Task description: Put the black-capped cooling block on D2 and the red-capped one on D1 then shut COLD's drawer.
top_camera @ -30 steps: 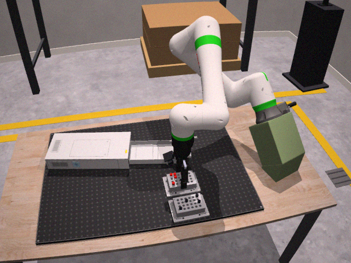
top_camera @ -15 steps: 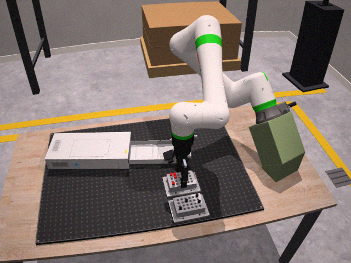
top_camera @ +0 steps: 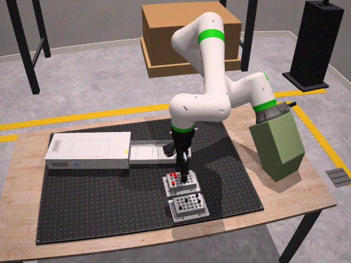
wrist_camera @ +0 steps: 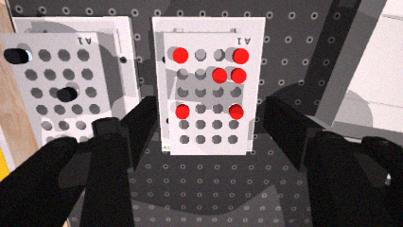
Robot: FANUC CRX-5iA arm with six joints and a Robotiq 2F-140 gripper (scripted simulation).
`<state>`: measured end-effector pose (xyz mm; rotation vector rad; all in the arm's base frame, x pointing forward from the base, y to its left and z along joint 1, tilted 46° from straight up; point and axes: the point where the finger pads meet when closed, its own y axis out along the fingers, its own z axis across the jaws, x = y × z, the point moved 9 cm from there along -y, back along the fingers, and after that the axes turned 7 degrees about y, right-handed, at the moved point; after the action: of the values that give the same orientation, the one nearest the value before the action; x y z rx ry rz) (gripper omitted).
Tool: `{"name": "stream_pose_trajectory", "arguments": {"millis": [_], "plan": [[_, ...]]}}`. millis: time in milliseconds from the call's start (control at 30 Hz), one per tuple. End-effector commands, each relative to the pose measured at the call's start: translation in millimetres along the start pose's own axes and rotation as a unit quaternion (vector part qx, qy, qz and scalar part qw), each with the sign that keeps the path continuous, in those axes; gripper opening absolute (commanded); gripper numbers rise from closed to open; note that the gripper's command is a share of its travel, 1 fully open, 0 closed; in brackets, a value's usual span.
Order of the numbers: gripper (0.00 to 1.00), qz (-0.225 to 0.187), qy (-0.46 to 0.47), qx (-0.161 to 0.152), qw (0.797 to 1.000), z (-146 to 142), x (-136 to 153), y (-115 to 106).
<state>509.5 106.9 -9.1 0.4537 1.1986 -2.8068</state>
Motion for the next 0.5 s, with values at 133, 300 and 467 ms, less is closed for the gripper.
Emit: {"name": "stream_pose_trajectory", "arguments": {"millis": [133,300,467], "plan": [[0.66,0.001,0.000,-0.001,1.000,-0.4,-0.5,-10.7],[0.66,0.001,0.000,-0.001,1.000,-0.4,-0.5,-17.4],[0.66,0.001,0.000,-0.001,1.000,-0.4,-0.4,-21.3]]}}
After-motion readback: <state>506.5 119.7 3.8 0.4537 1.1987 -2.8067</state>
